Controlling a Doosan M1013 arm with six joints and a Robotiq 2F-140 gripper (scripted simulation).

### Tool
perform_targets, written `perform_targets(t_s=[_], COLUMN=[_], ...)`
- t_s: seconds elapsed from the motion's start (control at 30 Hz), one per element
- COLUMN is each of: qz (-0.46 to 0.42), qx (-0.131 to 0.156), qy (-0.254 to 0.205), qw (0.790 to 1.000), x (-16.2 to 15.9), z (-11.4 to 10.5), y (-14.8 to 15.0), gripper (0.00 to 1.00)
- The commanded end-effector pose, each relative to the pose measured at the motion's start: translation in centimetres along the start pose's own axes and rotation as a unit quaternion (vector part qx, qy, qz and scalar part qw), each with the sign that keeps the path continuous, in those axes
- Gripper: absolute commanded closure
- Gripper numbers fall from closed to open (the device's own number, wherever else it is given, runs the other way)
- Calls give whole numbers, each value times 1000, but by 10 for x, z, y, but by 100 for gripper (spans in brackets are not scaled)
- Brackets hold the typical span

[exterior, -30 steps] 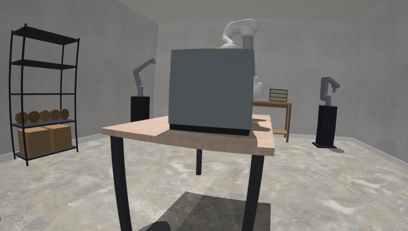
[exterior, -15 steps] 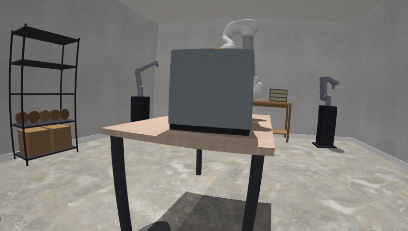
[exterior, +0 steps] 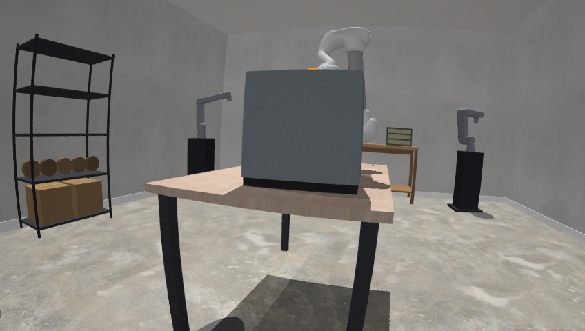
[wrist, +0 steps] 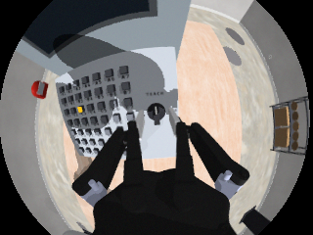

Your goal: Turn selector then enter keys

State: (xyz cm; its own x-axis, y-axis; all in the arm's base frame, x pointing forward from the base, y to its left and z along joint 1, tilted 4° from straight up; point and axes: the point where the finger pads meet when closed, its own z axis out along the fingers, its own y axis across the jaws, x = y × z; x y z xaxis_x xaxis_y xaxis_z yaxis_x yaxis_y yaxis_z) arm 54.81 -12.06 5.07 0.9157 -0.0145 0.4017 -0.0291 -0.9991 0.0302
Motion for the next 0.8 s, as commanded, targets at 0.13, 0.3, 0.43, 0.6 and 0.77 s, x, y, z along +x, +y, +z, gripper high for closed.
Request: perform_targets(t_s=[0.13,0.3,0.43,0.6,0.77], qz=[0,0,0,0,0], qx=[0,0,0,0,0], qy=[0,0,0,0,0], qw=[1000,1000,1000,1000,1000], x=[0,0,0,0,0], z=[5,8,11,12,13], y=[0,0,0,0,0], gripper=[67,67,67,67,67])
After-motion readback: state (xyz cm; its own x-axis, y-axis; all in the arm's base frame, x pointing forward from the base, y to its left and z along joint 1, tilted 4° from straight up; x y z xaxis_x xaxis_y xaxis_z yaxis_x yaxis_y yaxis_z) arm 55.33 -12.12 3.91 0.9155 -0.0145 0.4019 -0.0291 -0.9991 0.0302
